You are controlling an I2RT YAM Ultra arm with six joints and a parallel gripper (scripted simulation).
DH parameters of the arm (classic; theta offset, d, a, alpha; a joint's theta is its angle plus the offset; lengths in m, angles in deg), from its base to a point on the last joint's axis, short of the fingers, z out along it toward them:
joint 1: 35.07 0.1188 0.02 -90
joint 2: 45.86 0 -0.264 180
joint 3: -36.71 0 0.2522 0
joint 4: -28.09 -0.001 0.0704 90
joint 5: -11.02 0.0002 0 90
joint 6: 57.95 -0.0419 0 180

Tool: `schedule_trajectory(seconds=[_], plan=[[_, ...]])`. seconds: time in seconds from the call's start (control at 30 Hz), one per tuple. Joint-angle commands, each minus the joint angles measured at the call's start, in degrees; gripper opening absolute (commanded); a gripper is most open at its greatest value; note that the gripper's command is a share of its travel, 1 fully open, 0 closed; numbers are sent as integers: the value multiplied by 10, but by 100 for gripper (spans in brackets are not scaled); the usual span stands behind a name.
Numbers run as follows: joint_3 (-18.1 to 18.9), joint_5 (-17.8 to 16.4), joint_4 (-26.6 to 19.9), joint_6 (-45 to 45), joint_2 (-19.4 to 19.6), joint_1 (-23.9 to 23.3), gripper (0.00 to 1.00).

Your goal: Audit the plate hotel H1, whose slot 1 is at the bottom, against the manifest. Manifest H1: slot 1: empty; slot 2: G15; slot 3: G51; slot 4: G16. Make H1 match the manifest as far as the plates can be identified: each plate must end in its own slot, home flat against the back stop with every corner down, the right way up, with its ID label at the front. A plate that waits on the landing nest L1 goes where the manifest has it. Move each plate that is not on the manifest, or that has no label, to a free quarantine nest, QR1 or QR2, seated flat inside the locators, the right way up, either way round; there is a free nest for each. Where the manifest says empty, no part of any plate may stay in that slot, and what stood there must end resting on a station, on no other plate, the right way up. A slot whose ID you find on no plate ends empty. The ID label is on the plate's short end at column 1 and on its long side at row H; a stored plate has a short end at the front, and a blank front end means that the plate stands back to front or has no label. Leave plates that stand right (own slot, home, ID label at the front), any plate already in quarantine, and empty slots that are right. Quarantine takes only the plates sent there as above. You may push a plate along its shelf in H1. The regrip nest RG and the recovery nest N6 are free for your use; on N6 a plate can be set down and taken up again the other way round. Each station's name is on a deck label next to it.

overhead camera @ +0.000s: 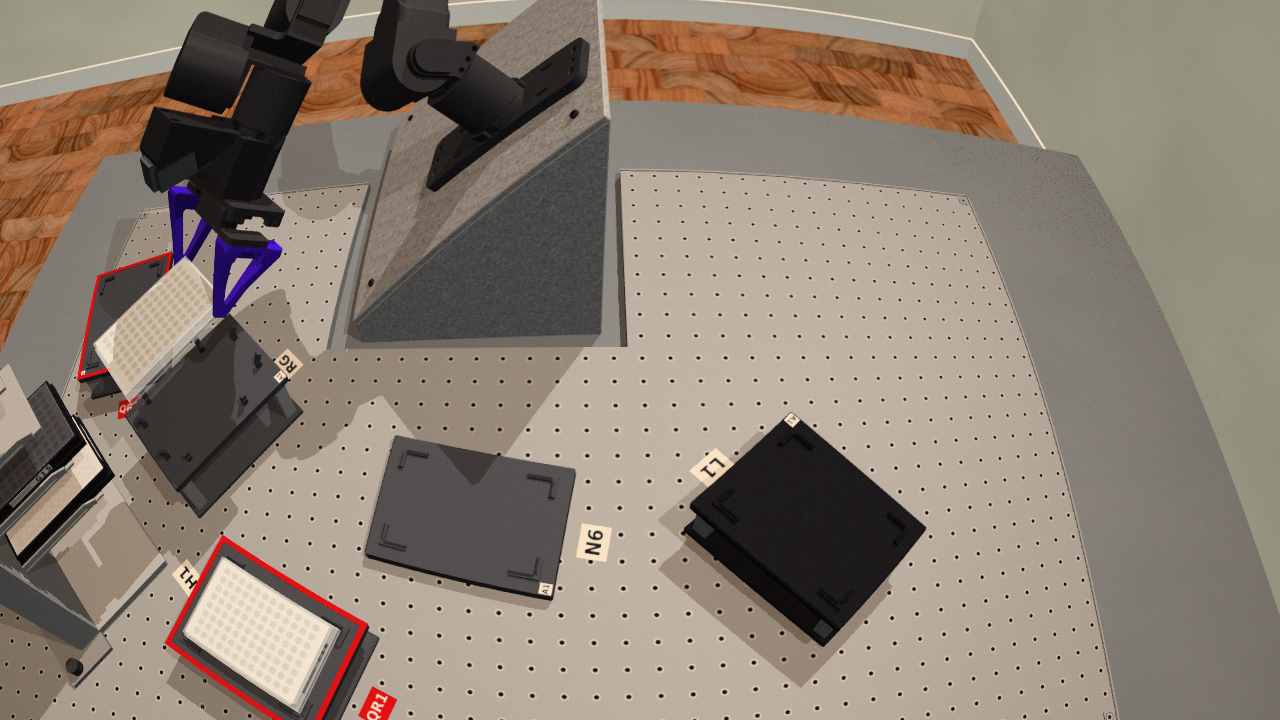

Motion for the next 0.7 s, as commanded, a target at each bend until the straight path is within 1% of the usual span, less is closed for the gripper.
schedule_trajectory(seconds=[0.0,0.67], plan=[[2,-11,8,2,0,0,86],[-13,-39,41,8,15,-29,86]])
